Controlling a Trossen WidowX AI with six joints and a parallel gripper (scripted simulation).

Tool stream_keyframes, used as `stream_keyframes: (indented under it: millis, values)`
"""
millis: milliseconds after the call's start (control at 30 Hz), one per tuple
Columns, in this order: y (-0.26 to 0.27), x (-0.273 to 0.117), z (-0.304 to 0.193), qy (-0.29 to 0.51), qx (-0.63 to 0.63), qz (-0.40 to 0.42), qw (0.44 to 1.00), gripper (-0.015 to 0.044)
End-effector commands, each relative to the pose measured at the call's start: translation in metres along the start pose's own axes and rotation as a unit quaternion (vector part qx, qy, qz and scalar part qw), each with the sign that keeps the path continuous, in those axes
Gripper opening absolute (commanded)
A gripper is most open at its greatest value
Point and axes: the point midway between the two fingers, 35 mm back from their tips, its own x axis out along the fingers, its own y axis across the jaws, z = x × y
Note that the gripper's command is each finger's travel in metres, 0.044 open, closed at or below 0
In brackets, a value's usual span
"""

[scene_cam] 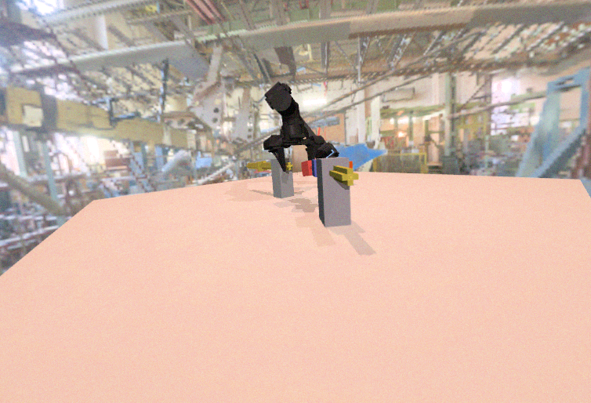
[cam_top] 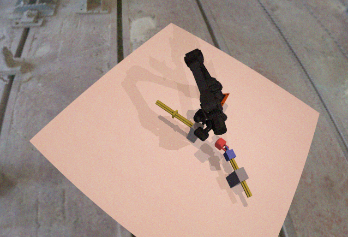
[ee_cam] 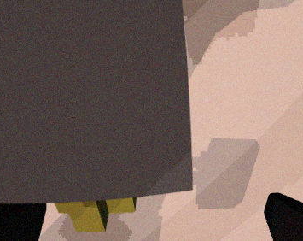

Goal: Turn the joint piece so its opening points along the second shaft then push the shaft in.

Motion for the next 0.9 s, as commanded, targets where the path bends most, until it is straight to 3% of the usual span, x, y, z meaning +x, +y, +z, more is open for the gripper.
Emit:
stream_keyframes:
  millis: [0,500,867]
  values:
    - [-0.001,0.004,-0.004,-0.002,-0.005,0.002,1.000,0.0440]
    - [-0.002,0.013,-0.064,0.000,-0.004,0.003,1.000,0.0440]
    - [-0.002,0.026,-0.067,0.000,-0.004,0.003,1.000,0.0440]
